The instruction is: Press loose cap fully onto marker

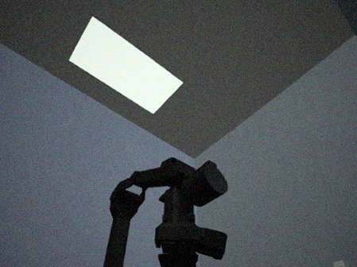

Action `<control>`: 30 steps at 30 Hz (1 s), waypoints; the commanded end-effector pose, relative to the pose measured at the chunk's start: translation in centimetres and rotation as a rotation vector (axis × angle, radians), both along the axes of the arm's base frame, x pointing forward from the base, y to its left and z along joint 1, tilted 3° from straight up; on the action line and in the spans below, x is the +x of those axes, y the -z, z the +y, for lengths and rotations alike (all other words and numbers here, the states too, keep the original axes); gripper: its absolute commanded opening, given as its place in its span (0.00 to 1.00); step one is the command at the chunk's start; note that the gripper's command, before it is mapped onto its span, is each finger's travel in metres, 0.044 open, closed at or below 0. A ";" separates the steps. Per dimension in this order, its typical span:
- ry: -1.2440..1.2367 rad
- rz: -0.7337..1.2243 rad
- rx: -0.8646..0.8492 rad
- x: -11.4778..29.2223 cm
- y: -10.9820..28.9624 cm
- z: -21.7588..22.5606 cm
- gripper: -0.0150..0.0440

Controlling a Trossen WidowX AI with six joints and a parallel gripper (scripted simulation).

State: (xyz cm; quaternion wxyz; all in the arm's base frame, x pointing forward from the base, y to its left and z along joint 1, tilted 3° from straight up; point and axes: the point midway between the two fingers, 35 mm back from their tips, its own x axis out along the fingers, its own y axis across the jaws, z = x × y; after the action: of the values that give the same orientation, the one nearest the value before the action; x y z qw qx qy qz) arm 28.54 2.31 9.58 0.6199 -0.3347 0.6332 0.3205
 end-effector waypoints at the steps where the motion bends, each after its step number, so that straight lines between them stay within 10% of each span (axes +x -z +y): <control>1: -0.002 0.001 -0.005 -0.3 -0.5 -1.4 0.25; 30: -0.002 0.003 -0.010 -1.8 -1.3 -6.2 0.25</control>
State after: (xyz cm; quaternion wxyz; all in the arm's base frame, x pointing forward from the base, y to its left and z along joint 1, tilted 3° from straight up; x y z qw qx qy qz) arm 26.91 -3.84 11.32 0.6203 -0.3375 0.6332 0.3169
